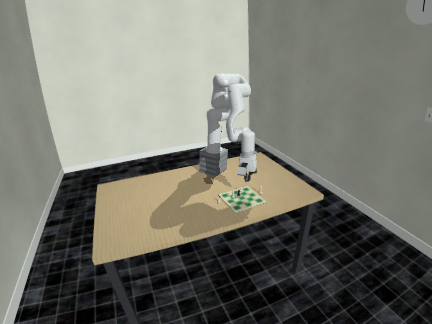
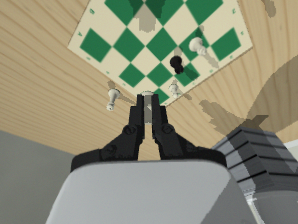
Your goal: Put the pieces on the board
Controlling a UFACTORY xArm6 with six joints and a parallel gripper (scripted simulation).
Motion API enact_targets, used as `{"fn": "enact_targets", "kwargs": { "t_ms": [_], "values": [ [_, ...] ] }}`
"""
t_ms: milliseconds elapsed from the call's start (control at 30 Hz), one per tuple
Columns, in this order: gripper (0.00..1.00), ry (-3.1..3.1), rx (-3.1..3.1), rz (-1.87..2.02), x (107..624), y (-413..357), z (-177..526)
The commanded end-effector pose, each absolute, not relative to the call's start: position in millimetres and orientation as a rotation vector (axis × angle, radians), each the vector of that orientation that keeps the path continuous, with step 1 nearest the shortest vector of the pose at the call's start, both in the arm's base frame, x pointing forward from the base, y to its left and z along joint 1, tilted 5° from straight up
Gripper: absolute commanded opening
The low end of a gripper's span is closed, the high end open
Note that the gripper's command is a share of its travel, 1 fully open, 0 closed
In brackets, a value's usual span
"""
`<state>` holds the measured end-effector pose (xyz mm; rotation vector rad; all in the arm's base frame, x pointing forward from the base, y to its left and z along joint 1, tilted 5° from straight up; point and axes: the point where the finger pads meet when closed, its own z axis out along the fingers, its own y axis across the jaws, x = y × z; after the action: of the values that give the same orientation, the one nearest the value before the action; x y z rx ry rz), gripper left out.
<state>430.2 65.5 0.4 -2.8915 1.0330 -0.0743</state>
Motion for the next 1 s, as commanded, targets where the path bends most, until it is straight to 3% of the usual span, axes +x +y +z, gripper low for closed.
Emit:
{"fn": "enact_targets", "kwargs": {
  "t_ms": [0,967],
  "values": [
    [0.00,1.034,-2.889,-0.080,431.8,65.4,1.2],
    [0.00,1.034,-2.889,-0.079,439.5,70.5,-86.7]
  ]
}}
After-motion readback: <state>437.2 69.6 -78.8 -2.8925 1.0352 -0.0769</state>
